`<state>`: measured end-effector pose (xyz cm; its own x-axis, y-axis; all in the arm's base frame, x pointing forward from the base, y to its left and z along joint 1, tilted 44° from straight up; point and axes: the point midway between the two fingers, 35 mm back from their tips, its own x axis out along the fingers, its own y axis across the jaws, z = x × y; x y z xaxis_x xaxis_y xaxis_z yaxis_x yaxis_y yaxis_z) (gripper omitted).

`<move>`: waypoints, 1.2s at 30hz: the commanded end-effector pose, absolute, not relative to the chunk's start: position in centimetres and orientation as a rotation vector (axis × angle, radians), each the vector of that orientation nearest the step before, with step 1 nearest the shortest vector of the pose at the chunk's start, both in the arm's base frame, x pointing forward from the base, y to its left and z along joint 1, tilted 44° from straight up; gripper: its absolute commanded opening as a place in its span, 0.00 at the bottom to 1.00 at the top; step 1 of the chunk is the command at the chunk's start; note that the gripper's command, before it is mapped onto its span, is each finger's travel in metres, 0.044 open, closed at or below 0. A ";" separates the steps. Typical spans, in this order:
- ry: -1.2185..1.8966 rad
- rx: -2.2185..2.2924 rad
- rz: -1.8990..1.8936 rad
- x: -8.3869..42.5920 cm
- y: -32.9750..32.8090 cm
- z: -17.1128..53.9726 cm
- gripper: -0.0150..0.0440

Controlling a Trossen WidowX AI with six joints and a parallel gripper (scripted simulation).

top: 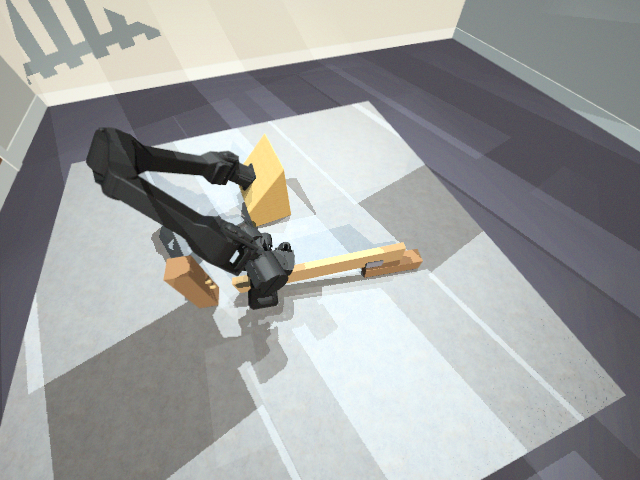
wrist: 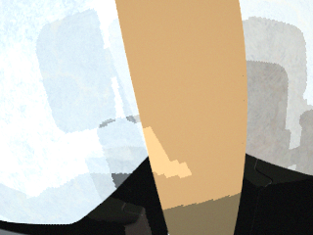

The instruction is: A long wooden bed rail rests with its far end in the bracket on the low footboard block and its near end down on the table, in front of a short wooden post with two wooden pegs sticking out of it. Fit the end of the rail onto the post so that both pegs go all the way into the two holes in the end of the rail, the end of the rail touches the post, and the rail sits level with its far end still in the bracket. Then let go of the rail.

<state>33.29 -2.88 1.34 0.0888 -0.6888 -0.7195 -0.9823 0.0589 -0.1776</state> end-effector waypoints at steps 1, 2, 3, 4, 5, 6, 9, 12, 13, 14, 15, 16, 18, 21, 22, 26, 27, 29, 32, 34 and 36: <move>1.655 -1.692 0.555 33.4 -2.5 1.6 0.25; 1.655 -1.692 0.555 33.4 -2.4 1.6 0.25; 1.655 -1.692 0.555 33.4 -2.4 1.7 0.25; 1.655 -1.692 0.555 33.4 -2.4 1.7 0.25; 1.655 -1.692 0.555 33.4 -2.3 1.7 0.25; 1.655 -1.692 0.555 33.4 -2.3 1.8 0.25; 1.655 -1.692 0.555 33.4 -2.2 1.9 0.25; 1.655 -1.691 0.555 33.4 -2.1 2.0 0.25; 1.655 -1.691 0.555 33.4 -2.0 2.0 0.25; 1.655 -1.691 0.555 33.4 -2.0 2.1 0.25; 1.655 -1.691 0.555 33.4 -2.0 2.1 0.25; 1.655 -1.691 0.555 33.4 -1.9 2.1 0.25; 1.655 -1.691 0.555 33.4 -1.9 2.2 0.25; 1.655 -1.691 0.555 33.4 -1.8 2.3 0.25; 1.655 -1.691 0.555 33.4 -1.7 2.4 0.25; 1.655 -1.691 0.555 33.3 -1.6 2.5 0.25; 1.655 -1.691 0.555 33.3 -1.6 2.5 0.25; 1.655 -1.691 0.555 33.3 -1.5 2.6 0.25; 1.655 -1.691 0.556 33.3 -1.4 2.7 0.25; 1.655 -1.691 0.556 33.3 -1.3 2.8 0.25; 1.655 -1.691 0.556 33.3 -1.2 2.9 0.25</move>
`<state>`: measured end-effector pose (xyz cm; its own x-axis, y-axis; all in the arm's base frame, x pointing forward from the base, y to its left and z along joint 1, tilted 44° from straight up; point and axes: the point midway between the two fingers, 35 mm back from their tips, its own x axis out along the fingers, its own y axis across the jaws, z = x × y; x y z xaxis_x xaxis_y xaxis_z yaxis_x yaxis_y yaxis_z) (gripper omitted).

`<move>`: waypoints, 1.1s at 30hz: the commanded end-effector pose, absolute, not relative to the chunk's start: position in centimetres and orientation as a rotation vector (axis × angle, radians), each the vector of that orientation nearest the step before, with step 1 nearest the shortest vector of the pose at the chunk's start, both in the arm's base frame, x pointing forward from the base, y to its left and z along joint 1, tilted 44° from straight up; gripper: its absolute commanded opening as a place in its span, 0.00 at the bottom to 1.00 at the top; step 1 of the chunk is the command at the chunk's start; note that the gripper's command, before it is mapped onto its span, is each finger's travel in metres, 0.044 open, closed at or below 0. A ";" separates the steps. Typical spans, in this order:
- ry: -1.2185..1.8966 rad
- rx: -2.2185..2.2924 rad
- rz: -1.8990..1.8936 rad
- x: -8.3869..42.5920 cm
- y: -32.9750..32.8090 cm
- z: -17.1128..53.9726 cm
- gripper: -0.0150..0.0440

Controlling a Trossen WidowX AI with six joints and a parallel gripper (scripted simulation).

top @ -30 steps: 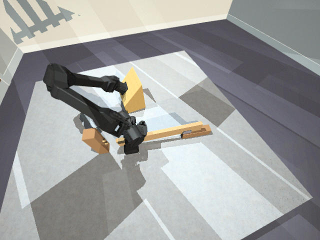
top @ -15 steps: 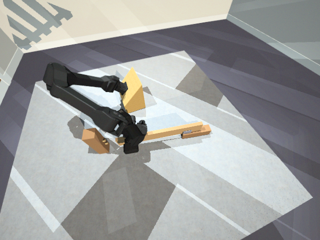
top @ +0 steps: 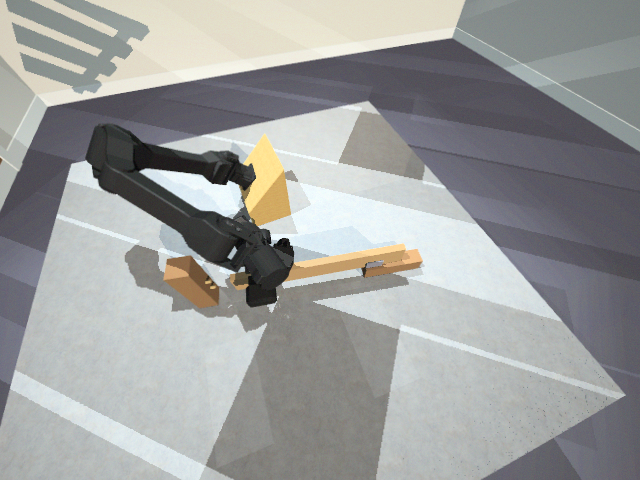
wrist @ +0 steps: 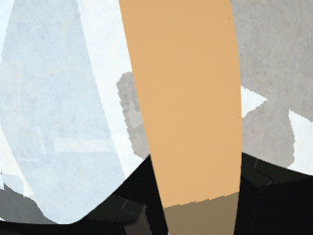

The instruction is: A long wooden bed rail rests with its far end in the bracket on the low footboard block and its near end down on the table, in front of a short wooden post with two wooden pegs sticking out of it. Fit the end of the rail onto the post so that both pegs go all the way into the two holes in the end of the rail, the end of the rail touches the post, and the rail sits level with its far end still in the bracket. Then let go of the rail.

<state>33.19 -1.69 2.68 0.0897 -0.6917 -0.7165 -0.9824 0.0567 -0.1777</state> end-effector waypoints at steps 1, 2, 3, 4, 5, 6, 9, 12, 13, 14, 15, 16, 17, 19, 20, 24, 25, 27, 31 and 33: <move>1.655 -1.691 0.556 33.3 -1.2 2.9 0.25; 1.655 -1.691 0.556 33.3 -1.2 2.9 0.25; 1.655 -1.691 0.556 33.3 -1.1 3.0 0.25; 1.655 -1.691 0.556 33.3 -1.1 3.0 0.25; 1.655 -1.691 0.556 33.2 -1.1 3.0 0.25; 1.655 -1.691 0.556 33.2 -1.0 3.1 0.25; 1.655 -1.691 0.556 33.2 -0.9 3.2 0.25; 1.655 -1.691 0.556 33.2 -0.8 3.3 0.25; 1.655 -1.691 0.556 33.2 -0.8 3.3 0.25; 1.655 -1.691 0.556 33.2 -0.8 3.4 0.25; 1.655 -1.691 0.556 33.2 -0.7 3.4 0.25; 1.655 -1.691 0.556 33.2 -0.7 3.4 0.25; 1.655 -1.691 0.556 33.2 -0.7 3.4 0.25; 1.655 -1.691 0.556 33.2 -0.8 3.3 0.25; 1.655 -1.691 0.556 33.2 -0.8 3.3 0.25; 1.655 -1.691 0.556 33.2 -1.0 3.2 0.25; 1.655 -1.691 0.556 33.2 -1.0 3.1 0.25; 1.655 -1.691 0.556 33.2 -1.1 3.1 0.25; 1.655 -1.691 0.556 33.2 -1.1 3.0 0.25; 1.655 -1.691 0.556 33.2 -1.1 3.0 0.25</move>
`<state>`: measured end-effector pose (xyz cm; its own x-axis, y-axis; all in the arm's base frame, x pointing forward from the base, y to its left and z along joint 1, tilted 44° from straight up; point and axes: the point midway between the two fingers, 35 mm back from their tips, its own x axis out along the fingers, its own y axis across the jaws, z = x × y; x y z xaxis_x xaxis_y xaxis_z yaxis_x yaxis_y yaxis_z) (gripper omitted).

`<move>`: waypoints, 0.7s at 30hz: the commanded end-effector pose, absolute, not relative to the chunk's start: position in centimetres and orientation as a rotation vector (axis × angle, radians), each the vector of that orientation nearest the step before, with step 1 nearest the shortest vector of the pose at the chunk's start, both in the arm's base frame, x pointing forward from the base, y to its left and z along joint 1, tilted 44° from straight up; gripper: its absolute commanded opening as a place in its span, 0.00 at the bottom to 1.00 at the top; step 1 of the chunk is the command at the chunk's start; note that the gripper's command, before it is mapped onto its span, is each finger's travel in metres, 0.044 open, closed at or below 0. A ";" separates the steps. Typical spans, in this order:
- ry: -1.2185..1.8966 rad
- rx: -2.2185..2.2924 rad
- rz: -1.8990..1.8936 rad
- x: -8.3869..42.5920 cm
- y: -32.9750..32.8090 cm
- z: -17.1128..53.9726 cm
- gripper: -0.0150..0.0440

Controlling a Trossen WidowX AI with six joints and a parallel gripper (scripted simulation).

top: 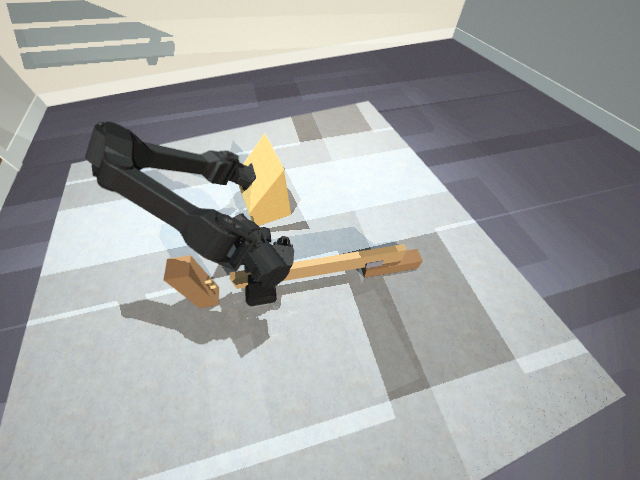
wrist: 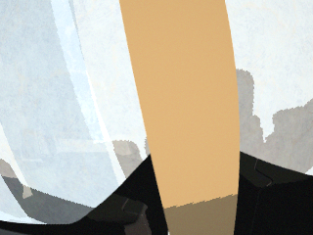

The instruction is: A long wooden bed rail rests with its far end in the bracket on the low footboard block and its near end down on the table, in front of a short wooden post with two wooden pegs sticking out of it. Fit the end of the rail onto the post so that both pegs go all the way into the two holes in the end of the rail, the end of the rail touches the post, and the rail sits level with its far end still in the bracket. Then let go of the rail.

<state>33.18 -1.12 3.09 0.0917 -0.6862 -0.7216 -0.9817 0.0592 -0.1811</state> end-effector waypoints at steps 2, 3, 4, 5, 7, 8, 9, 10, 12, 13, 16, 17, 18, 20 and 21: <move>1.655 -1.691 0.556 33.2 -1.0 3.1 0.25; 1.655 -1.691 0.556 33.2 -1.0 3.1 0.25; 1.655 -1.691 0.556 33.2 -1.0 3.1 0.25; 1.655 -1.691 0.556 33.2 -1.0 3.1 0.25; 1.655 -1.691 0.556 33.2 -0.9 3.2 0.25; 1.655 -1.691 0.556 33.2 -0.9 3.2 0.25; 1.655 -1.691 0.556 33.2 -0.9 3.2 0.25; 1.655 -1.691 0.556 33.2 -0.9 3.2 0.25; 1.655 -1.691 0.556 33.1 -0.9 3.2 0.25; 1.655 -1.691 0.556 33.1 -0.9 3.2 0.25; 1.655 -1.691 0.556 33.1 -0.9 3.2 0.25; 1.655 -1.691 0.556 33.1 -0.9 3.2 0.25; 1.655 -1.691 0.556 33.1 -0.9 3.2 0.25; 1.655 -1.691 0.556 33.1 -1.0 3.1 0.25; 1.655 -1.691 0.556 33.1 -1.0 3.1 0.25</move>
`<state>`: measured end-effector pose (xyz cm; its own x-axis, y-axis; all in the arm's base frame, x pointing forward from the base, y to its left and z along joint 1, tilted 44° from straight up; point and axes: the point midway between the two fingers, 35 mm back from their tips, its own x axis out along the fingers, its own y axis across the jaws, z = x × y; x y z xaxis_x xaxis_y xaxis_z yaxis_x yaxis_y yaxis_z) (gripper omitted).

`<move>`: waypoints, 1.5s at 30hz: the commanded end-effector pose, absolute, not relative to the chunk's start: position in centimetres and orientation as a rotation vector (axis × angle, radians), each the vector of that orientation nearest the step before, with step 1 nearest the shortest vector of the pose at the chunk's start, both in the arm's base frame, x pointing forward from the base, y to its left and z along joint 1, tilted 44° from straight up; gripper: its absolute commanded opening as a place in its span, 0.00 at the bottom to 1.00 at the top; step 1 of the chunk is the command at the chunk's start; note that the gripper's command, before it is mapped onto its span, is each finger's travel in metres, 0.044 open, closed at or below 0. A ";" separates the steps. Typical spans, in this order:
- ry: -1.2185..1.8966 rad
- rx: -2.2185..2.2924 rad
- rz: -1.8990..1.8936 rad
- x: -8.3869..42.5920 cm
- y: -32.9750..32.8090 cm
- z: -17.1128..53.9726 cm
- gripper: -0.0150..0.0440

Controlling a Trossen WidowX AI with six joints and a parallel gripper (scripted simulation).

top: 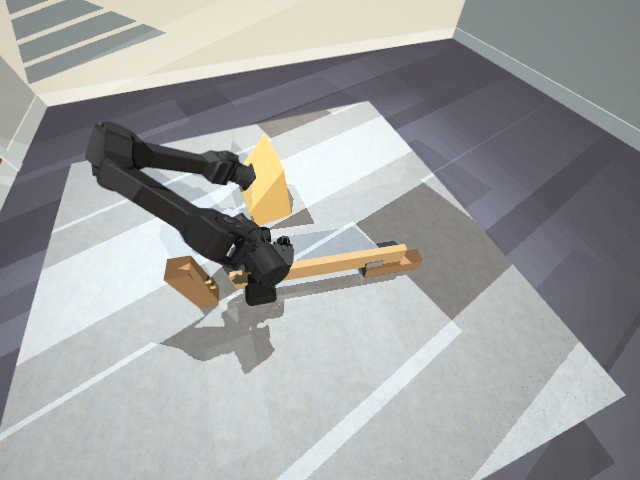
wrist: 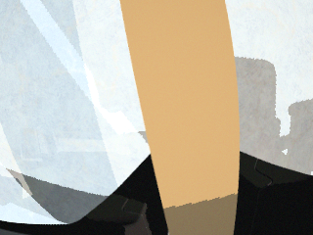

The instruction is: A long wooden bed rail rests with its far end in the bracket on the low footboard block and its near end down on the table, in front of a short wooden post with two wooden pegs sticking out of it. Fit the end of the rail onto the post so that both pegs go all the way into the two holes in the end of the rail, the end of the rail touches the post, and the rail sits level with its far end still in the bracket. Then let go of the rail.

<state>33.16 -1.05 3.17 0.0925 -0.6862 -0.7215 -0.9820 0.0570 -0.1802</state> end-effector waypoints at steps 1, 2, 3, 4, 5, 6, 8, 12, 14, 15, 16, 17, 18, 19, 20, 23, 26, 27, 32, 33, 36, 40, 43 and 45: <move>1.655 -1.691 0.556 33.1 -1.0 3.1 0.25; 1.655 -1.691 0.556 33.1 -1.0 3.1 0.25; 1.655 -1.691 0.556 33.1 -1.0 3.1 0.25; 1.655 -1.691 0.556 33.1 -1.1 3.0 0.25; 1.655 -1.691 0.556 33.1 -1.1 3.0 0.25; 1.655 -1.691 0.556 33.1 -1.1 3.0 0.25; 1.655 -1.691 0.556 33.1 -1.1 3.0 0.25; 1.655 -1.691 0.556 33.1 -1.1 3.0 0.25; 1.655 -1.691 0.556 33.1 -1.1 3.1 0.25; 1.655 -1.691 0.556 33.1 -1.2 3.1 0.25; 1.655 -1.691 0.556 33.1 -1.2 3.1 0.25; 1.655 -1.691 0.556 33.1 -1.2 3.2 0.25; 1.655 -1.691 0.556 33.1 -1.2 3.2 0.25; 1.655 -1.691 0.556 33.1 -1.2 3.2 0.25; 1.655 -1.691 0.556 33.1 -1.2 3.3 0.25; 1.655 -1.691 0.556 33.1 -1.3 3.3 0.25; 1.655 -1.691 0.556 33.1 -1.3 3.4 0.25; 1.655 -1.691 0.556 33.1 -1.3 3.5 0.25; 1.655 -1.691 0.556 33.0 -1.4 3.6 0.25; 1.655 -1.691 0.556 33.0 -1.4 3.6 0.25; 1.655 -1.691 0.556 33.0 -1.5 3.7 0.25; 1.655 -1.691 0.556 33.0 -1.6 3.7 0.25; 1.655 -1.691 0.556 33.0 -1.7 3.8 0.25; 1.655 -1.691 0.556 33.0 -1.7 3.8 0.25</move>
